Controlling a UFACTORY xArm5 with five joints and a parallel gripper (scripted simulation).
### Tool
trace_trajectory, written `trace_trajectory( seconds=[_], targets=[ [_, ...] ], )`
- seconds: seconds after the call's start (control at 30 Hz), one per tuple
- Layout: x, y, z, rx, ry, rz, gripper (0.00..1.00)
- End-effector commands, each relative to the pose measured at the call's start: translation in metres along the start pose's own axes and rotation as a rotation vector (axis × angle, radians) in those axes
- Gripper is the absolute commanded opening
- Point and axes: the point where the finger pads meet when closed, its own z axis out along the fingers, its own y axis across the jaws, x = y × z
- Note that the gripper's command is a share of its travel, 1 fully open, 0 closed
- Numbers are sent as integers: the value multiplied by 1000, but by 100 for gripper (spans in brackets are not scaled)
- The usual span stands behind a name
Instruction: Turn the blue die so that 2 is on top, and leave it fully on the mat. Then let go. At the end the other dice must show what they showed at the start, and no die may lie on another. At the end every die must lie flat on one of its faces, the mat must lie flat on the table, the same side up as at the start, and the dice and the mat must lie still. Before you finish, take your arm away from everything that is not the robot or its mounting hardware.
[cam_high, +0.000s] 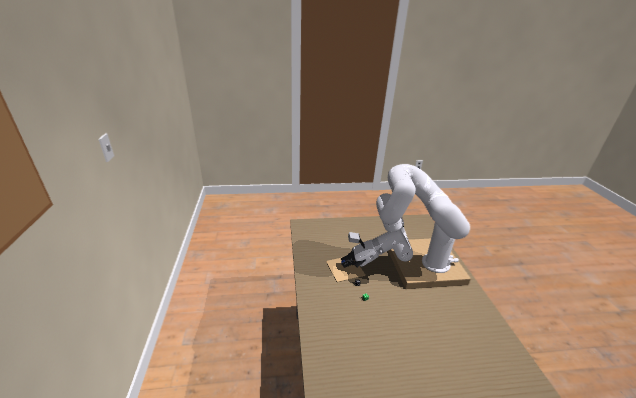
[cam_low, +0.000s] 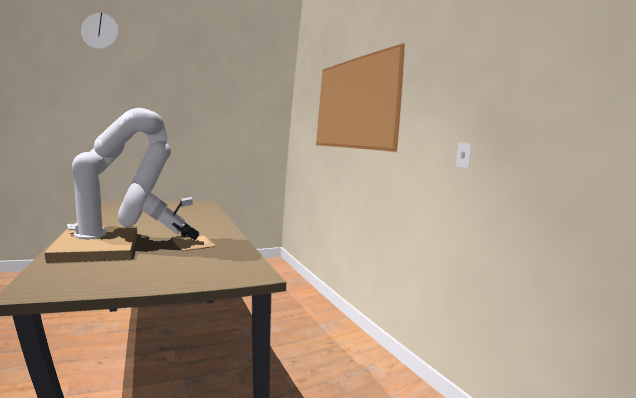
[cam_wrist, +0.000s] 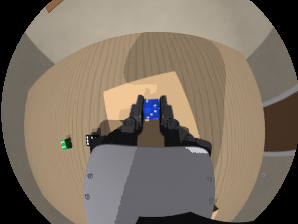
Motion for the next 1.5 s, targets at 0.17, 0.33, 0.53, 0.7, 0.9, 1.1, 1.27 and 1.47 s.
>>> trace_trajectory(
  seconds=[0.17, 0.33, 0.53, 0.7, 0.9, 1.1, 1.27, 1.47],
  targets=[
    [1, 0, 0, 0, 2, 0, 15],
    [1, 0, 0, 0, 2, 0, 15],
    [0, 0, 1, 0, 2, 0, 15],
    [-3, 0, 2, -1, 2, 0, 15],
    [-5, 0, 4, -1, 2, 0, 15],
    [-8, 0, 6, -1, 2, 0, 15],
    [-8, 0, 6, -1, 2, 0, 15],
    [-8, 0, 6, -1, 2, 0, 15]
  ],
)
